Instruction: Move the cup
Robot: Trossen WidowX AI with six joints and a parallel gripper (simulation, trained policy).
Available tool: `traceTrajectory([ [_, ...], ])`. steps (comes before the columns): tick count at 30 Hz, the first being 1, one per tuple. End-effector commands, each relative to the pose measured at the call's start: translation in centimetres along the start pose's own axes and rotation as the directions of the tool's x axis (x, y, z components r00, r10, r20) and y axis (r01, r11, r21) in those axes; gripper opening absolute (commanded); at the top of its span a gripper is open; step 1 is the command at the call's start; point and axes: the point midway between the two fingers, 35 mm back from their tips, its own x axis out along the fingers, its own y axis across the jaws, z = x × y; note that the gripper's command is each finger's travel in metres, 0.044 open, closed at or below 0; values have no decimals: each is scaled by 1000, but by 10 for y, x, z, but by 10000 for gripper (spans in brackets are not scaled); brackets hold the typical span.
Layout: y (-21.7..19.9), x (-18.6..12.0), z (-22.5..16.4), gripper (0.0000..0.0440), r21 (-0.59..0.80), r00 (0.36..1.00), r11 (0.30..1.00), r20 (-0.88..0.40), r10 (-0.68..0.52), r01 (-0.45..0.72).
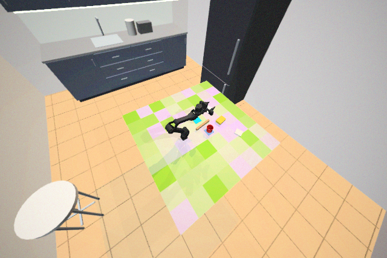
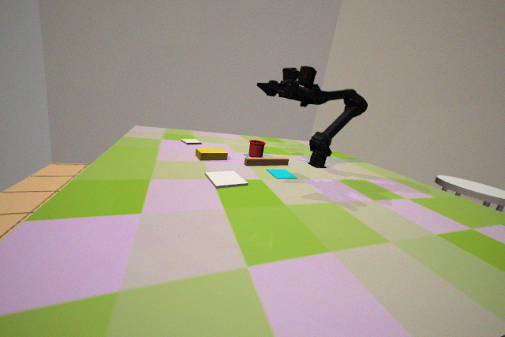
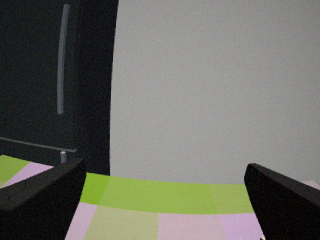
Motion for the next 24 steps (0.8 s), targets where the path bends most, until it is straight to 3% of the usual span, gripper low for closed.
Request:
traceTrajectory([
  [1, 0, 0, -1, 374, 3, 1000, 1000, -5, -4, 4],
  [13, 4, 3, -16, 67, 53, 990, 998, -140, -17, 25],
  [24, 18, 10, -30, 81, 113, 955, 994, -296, 24, 10],
])
